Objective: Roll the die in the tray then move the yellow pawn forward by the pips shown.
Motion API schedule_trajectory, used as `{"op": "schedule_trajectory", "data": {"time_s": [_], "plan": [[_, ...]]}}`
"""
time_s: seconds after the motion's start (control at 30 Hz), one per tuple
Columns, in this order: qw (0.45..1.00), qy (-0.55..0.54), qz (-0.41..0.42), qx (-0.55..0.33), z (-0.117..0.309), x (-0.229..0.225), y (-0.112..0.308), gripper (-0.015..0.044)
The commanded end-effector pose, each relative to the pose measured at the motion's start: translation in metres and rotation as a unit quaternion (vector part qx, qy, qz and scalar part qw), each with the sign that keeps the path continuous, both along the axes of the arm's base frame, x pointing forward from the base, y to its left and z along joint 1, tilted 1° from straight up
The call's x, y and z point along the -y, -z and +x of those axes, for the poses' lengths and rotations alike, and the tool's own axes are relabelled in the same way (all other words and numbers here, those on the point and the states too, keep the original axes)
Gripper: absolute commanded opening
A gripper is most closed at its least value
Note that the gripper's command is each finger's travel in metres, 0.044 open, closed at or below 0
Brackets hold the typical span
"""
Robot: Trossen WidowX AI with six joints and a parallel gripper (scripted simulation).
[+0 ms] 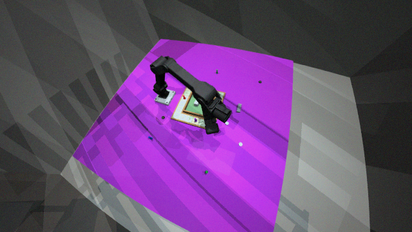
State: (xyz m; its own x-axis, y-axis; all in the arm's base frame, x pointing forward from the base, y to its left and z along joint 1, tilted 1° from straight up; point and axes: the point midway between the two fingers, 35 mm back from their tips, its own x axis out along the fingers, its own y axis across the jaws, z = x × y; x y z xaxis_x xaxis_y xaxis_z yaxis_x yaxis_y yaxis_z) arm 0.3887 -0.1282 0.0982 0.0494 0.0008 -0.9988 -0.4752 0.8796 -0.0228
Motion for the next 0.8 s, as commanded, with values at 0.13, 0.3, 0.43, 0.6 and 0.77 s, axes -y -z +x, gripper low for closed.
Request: {"op": "schedule_trajectory", "data": {"time_s": [0.13, 0.3, 0.43, 0.6, 0.77], "plan": [[1.0, -0.003, -0.001, 0.001, -0.003, 0.0, -0.044, 0.0], [1.0, -0.003, -0.001, 0.001, -0.008, -0.001, -0.068, 0.0], [1.0, -0.003, -0.001, 0.001, -0.011, -0.002, -0.08, 0.0], [1.0, -0.003, -0.001, 0.001, -0.01, -0.005, -0.076, 0.0], [1.0, -0.003, 0.0, 0.001, -0.006, -0.014, -0.059, 0.0]]}}
